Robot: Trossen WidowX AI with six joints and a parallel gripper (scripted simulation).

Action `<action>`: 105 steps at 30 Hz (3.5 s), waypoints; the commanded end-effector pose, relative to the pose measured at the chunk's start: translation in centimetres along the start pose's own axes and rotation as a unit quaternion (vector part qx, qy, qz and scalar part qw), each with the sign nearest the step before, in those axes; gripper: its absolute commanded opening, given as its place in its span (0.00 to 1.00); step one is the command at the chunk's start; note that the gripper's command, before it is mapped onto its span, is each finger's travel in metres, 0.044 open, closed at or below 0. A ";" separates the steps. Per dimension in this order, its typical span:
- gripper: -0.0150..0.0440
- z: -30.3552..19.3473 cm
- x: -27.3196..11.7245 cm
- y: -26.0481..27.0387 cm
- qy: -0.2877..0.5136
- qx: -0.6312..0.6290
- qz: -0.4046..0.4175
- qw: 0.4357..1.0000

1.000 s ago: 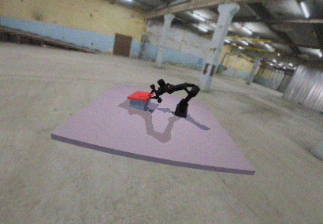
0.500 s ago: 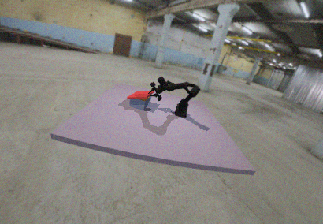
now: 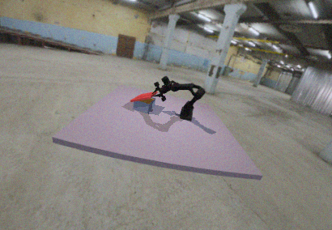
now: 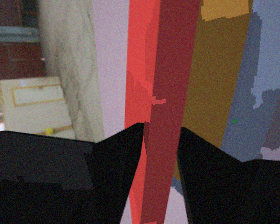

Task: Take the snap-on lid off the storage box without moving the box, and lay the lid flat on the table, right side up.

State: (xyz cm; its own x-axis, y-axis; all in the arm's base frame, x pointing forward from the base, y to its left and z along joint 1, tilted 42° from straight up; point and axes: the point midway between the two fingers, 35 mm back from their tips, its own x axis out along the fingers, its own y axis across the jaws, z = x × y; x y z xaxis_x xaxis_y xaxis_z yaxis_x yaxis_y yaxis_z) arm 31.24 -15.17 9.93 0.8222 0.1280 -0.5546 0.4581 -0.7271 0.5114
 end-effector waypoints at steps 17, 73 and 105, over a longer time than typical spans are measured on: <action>0.25 0.0 -0.2 3.5 0.001 -0.002 0.001 1.000; 0.25 0.1 -3.5 9.2 0.001 -0.003 0.001 1.000; 0.25 6.7 -3.9 8.0 -0.001 -0.004 0.001 1.000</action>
State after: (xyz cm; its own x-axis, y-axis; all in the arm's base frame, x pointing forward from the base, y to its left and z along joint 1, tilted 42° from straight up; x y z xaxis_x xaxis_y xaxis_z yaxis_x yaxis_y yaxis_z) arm 29.72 -25.40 12.16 0.8198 0.1270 -0.5583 0.4614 -0.7240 0.5128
